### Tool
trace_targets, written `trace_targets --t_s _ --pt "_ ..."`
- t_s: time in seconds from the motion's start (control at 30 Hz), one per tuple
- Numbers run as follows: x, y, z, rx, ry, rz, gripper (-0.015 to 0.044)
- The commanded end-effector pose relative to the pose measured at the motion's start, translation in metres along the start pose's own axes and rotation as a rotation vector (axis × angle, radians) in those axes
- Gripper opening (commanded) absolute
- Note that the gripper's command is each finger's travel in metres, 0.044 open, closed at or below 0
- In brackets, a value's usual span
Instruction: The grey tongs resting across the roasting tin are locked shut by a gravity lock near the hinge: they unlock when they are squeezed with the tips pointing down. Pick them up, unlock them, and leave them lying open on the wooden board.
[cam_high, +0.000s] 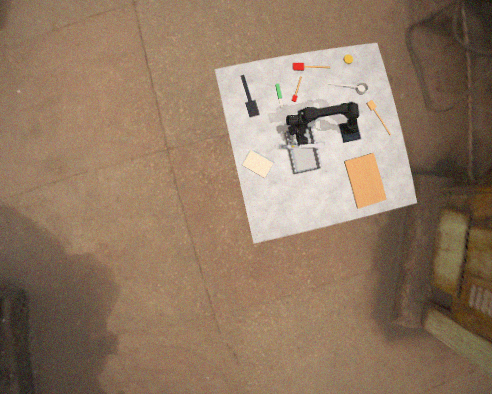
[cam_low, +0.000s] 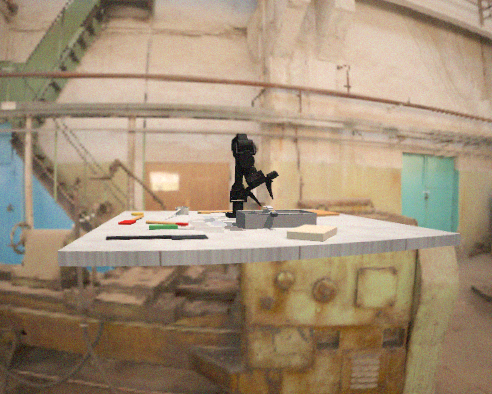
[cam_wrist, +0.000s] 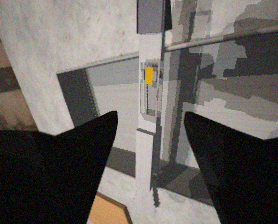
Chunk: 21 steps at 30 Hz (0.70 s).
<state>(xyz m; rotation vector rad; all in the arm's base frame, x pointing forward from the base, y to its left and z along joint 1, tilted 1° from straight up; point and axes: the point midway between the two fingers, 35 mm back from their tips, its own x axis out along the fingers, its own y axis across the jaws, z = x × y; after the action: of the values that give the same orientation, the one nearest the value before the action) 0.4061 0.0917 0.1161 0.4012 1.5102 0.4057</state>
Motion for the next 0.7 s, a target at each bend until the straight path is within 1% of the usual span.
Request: trace_targets --t_s 0.0,0.67 --pt "0.004 0.001 0.001 -0.003 -0.001 0.004 0.0260" --pt "0.037 0.001 0.003 -0.003 -0.001 0.005 0.0260"
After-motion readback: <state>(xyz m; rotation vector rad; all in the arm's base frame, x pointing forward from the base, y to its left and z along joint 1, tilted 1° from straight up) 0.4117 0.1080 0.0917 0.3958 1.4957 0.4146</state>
